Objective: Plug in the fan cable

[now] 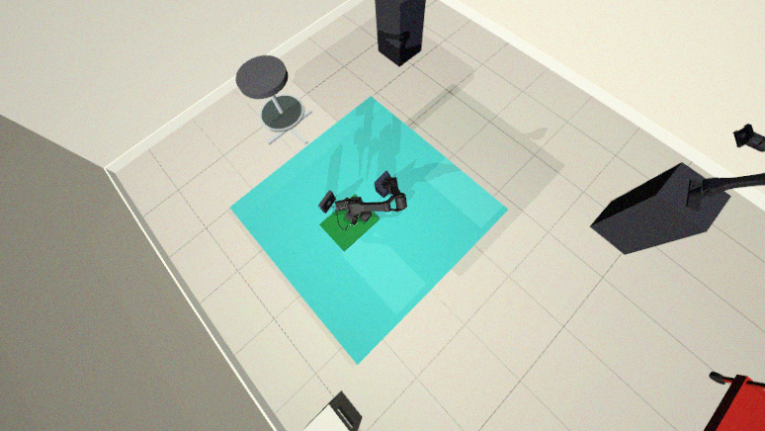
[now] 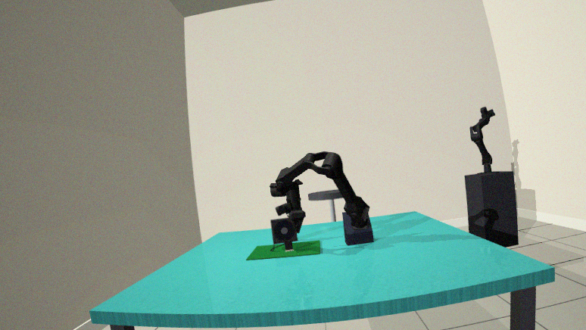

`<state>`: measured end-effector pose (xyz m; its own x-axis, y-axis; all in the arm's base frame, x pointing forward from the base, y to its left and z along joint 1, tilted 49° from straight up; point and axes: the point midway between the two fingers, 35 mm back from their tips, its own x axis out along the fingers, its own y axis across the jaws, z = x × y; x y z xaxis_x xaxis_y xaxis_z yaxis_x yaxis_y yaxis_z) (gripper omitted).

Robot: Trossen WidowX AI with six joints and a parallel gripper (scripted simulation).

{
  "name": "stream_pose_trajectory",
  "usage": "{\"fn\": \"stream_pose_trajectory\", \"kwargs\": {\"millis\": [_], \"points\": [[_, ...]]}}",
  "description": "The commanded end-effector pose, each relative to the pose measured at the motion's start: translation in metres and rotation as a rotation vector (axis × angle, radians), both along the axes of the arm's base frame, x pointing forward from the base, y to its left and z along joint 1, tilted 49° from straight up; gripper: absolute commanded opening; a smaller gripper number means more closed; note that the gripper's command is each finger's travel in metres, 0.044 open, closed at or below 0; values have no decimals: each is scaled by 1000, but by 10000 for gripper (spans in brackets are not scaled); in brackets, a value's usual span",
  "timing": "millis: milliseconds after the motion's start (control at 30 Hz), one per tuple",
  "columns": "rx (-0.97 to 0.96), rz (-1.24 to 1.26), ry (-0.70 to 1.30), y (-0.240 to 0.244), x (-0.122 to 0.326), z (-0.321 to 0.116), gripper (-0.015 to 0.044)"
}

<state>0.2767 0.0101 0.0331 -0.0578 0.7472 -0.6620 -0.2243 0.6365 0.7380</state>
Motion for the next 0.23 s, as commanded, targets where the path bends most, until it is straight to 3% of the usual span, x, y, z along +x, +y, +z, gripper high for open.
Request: {"fn": "stream_pose_trajectory", "kwargs": {"millis": [0,200], "points": [[0,-1,13,-3,-41,0,260],[4,0,15,0,-84,-1,260]]}}
